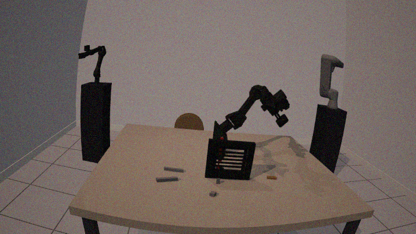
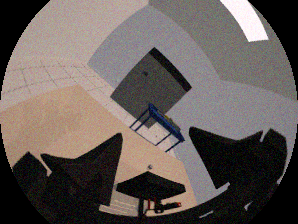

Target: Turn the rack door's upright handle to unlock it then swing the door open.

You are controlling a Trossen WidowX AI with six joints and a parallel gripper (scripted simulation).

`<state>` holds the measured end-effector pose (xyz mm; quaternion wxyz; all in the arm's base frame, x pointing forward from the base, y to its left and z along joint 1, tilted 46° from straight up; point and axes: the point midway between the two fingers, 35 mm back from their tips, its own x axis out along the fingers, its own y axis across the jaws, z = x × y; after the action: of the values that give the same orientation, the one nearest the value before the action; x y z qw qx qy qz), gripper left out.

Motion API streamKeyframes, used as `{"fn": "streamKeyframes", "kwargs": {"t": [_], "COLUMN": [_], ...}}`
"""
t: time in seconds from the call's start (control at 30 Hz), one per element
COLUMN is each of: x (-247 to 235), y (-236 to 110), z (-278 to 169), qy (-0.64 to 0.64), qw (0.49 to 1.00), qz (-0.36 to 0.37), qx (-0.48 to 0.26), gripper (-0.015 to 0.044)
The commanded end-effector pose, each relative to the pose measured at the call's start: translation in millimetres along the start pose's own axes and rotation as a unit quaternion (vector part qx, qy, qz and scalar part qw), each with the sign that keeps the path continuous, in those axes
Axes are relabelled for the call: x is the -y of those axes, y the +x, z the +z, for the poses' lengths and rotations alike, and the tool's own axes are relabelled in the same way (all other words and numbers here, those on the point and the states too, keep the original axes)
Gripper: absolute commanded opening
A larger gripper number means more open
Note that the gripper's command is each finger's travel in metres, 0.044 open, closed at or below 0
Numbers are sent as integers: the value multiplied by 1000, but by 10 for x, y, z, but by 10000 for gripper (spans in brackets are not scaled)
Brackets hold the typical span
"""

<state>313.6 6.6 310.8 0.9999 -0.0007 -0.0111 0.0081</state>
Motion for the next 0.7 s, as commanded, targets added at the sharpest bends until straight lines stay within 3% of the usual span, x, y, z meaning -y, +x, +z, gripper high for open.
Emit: {"fn": "streamKeyframes", "kwargs": {"t": [0.0, 0.1, 0.67], "x": [2, 38, 333], "y": [6, 83, 438], "z": [-7, -106, -868], "qy": [-1, -12, -51], "qw": [1000, 999, 966], "qz": [0, 0, 26], "qx": [-2, -33, -252], "gripper": [374, 298, 298]}}
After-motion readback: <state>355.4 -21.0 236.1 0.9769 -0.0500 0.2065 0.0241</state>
